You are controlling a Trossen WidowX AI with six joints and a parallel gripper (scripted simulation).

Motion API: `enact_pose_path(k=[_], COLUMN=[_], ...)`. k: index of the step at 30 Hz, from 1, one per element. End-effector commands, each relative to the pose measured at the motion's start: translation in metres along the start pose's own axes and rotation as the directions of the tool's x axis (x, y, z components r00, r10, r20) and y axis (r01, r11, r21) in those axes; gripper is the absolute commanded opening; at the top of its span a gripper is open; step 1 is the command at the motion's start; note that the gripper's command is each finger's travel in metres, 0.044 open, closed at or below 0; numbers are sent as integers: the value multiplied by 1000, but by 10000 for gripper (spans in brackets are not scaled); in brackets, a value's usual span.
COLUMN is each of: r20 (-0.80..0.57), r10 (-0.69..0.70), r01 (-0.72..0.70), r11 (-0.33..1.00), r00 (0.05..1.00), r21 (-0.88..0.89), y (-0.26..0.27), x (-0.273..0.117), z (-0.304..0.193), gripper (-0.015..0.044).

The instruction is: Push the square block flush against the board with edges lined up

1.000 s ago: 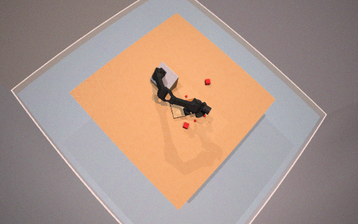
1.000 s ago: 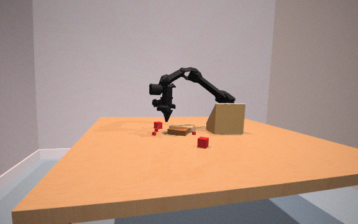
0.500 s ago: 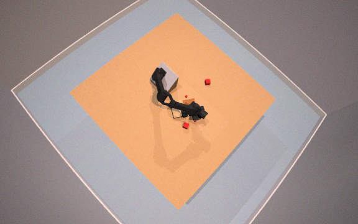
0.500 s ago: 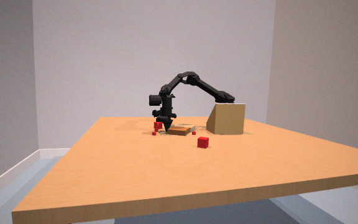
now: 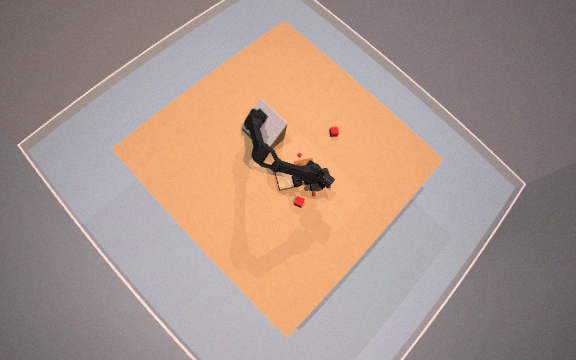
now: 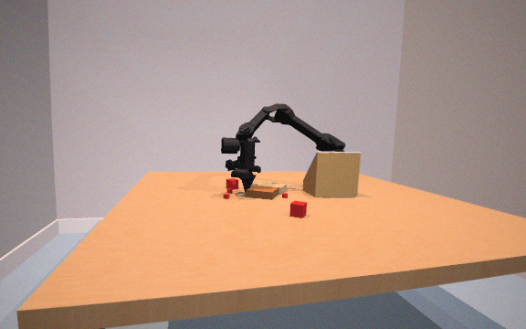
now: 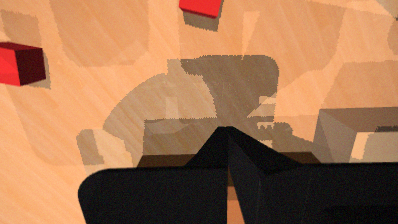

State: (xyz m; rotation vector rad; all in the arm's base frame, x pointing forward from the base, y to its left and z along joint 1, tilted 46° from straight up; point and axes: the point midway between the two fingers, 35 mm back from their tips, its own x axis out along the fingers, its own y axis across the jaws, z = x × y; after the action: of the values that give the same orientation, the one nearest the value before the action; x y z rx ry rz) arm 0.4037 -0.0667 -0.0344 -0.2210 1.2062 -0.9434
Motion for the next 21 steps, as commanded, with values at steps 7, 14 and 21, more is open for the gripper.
enact_pose_path(k=[7,14,21], r20=[1,1,0], r10=[-2,-2,-2], r01=[2,2,2], r11=[1000,1000,1000], r00=[1000,1000,1000], r21=[2,2,2], y=[0,0,0], x=[0,0,1], z=[-9,-16,-22], gripper=[0,0,0])
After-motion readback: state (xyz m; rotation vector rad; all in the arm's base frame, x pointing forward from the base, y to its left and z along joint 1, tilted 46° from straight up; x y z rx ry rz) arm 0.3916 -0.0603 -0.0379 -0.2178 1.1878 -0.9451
